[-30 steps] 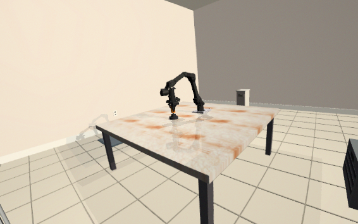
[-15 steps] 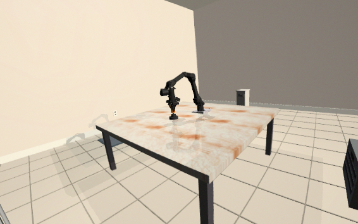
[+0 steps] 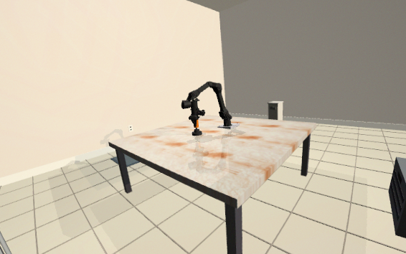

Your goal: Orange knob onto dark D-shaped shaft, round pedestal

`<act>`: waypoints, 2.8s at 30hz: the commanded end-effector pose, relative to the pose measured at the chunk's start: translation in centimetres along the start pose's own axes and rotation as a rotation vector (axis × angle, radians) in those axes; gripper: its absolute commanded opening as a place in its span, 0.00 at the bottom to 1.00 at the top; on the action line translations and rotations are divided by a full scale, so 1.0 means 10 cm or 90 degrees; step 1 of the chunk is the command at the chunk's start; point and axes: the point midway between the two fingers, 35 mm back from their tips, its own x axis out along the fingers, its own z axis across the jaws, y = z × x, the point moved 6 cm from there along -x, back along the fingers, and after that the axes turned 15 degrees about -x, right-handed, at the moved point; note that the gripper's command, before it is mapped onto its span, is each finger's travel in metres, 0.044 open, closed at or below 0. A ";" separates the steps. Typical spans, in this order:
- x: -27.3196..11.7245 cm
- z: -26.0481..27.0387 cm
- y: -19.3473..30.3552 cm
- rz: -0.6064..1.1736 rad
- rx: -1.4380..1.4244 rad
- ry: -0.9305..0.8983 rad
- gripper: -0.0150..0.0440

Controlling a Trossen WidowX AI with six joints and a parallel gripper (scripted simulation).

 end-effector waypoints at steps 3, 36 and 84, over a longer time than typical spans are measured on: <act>0.02 0.01 -0.01 0.000 0.263 0.000 0.25; 0.00 0.01 -0.01 0.000 1.485 0.001 0.25; 0.02 0.01 -0.01 0.000 1.618 0.001 0.25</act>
